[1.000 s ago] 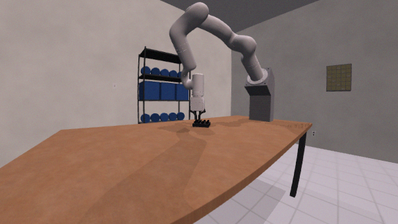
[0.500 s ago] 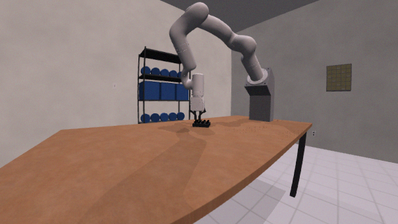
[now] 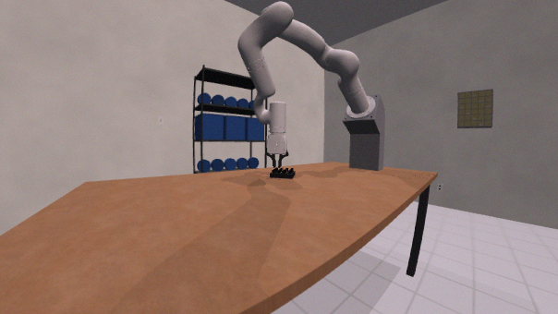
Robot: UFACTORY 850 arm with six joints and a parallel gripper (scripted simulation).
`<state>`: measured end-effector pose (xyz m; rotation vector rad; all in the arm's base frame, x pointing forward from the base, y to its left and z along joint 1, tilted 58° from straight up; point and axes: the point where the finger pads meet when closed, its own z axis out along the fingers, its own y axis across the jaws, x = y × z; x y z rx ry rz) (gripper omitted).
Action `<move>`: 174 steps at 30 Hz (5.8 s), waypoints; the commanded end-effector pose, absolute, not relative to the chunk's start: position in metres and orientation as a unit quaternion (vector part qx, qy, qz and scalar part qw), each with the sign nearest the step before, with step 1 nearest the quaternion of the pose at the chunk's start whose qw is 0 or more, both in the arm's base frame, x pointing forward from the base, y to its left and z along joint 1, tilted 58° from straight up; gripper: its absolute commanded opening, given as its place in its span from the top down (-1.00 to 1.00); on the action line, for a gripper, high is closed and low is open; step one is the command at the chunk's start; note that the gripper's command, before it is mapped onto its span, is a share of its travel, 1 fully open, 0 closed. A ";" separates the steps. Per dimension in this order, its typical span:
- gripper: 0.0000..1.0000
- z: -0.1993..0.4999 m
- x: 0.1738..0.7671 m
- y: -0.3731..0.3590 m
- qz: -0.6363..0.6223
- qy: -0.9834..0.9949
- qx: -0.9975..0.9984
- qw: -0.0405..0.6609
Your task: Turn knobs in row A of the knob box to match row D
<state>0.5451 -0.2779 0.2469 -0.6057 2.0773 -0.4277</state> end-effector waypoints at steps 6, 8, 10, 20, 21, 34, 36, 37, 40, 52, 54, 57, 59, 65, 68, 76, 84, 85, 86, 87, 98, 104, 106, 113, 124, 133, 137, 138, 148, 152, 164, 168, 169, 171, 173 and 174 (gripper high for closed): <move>0.61 0.258 0.527 -0.277 -0.173 0.840 -0.245 0.451; 0.61 0.260 0.524 -0.276 -0.173 0.840 -0.245 0.451; 0.61 0.262 0.522 -0.276 -0.173 0.840 -0.245 0.451; 0.61 0.262 0.521 -0.276 -0.173 0.840 -0.245 0.451; 0.61 0.262 0.521 -0.276 -0.173 0.840 -0.245 0.451; 0.61 0.263 0.520 -0.276 -0.156 0.849 -0.212 0.458; 0.61 0.263 0.520 -0.276 -0.139 0.856 -0.182 0.463; 0.61 0.264 0.519 -0.276 -0.128 0.860 -0.162 0.466; 0.61 0.264 0.518 -0.276 -0.111 0.866 -0.129 0.471; 0.61 0.266 0.515 -0.276 -0.039 0.875 0.003 0.482; 0.61 0.266 0.515 -0.276 -0.028 0.875 0.021 0.483; 0.61 0.267 0.514 -0.276 -0.011 0.874 0.053 0.483; 0.61 0.267 0.514 -0.275 0.002 0.872 0.076 0.483; 0.61 0.268 0.512 -0.275 0.038 0.864 0.142 0.482; 0.61 0.268 0.512 -0.275 0.044 0.862 0.152 0.481; 0.61 0.269 0.509 -0.275 0.102 0.837 0.255 0.473; 0.61 0.271 0.508 -0.275 0.143 0.812 0.328 0.462; 0.61 0.271 0.508 -0.275 0.143 0.812 0.328 0.462; 0.61 0.271 0.507 -0.275 0.157 0.802 0.352 0.457; 0.61 0.271 0.507 -0.275 0.165 0.795 0.366 0.455; 0.61 0.272 0.504 -0.274 0.215 0.749 0.453 0.433; 0.61 0.272 0.504 -0.274 0.215 0.748 0.454 0.433; 0.61 0.272 0.504 -0.274 0.215 0.748 0.454 0.433; 0.61 0.272 0.504 -0.274 0.215 0.748 0.454 0.433; 0.61 0.272 0.504 -0.274 0.215 0.748 0.454 0.433; 0.61 0.272 0.504 -0.274 0.215 0.748 0.454 0.433; 0.61 0.272 0.504 -0.274 0.215 0.748 0.454 0.433; 0.61 0.272 0.504 -0.274 0.215 0.748 0.454 0.433; 0.61 0.271 0.506 -0.275 0.216 0.748 0.454 0.433; 0.61 0.270 0.508 -0.275 0.216 0.748 0.454 0.433; 0.61 0.264 0.518 -0.276 0.216 0.748 0.454 0.433; 0.61 0.261 0.522 -0.276 0.216 0.748 0.454 0.433; 0.61 0.261 0.522 -0.276 0.216 0.748 0.454 0.433; 0.61 0.261 0.523 -0.276 0.216 0.748 0.454 0.433; 0.61 0.259 0.526 -0.276 0.216 0.748 0.454 0.433; 0.61 0.259 0.527 -0.276 0.216 0.748 0.454 0.433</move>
